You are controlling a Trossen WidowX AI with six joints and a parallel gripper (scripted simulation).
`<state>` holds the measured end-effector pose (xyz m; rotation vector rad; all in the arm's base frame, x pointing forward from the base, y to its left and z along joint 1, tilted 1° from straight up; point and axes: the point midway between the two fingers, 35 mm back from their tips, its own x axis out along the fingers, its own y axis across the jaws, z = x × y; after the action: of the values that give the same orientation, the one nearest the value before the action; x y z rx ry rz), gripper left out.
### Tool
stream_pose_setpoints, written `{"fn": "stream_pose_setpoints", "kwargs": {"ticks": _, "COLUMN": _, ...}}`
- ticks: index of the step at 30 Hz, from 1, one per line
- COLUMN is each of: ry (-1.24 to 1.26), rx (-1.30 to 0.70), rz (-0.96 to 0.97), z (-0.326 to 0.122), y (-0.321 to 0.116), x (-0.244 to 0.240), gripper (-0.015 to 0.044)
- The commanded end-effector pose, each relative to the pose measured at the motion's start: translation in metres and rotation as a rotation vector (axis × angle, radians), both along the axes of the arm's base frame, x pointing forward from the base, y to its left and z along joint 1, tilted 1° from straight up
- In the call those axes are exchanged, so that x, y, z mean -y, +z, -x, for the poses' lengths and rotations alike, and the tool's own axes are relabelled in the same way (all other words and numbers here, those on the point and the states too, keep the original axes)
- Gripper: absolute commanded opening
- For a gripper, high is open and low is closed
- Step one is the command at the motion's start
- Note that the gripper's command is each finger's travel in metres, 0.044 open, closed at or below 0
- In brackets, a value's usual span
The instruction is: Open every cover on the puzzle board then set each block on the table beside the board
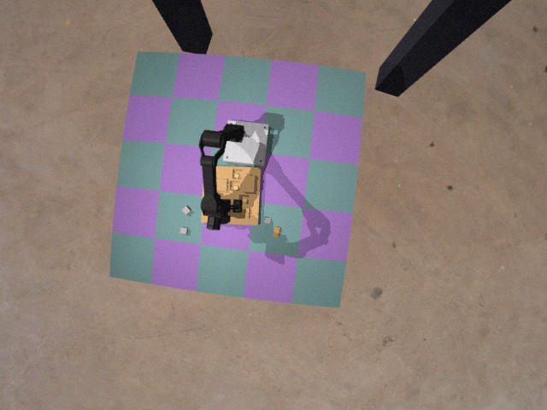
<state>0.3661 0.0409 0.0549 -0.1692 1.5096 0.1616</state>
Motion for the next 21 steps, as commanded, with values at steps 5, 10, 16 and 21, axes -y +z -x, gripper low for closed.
{"fn": "stream_pose_setpoints", "kwargs": {"ticks": 5, "ry": -0.002, "rx": -0.005, "rz": 0.000, "z": -0.007, "y": -0.001, "x": -0.008, "gripper": 0.0000}}
{"fn": "stream_pose_setpoints", "kwargs": {"ticks": 10, "ry": -0.002, "rx": -0.004, "rz": 0.000, "z": -0.009, "y": 0.001, "x": -0.010, "gripper": 0.0000}}
{"fn": "stream_pose_setpoints", "kwargs": {"ticks": 16, "ry": -0.002, "rx": -0.004, "rz": 0.000, "z": -0.010, "y": 0.008, "x": -0.010, "gripper": 0.0000}}
{"fn": "stream_pose_setpoints", "kwargs": {"ticks": 21, "ry": -0.002, "rx": -0.004, "rz": 0.000, "z": -0.010, "y": 0.015, "x": -0.011, "gripper": 0.0000}}
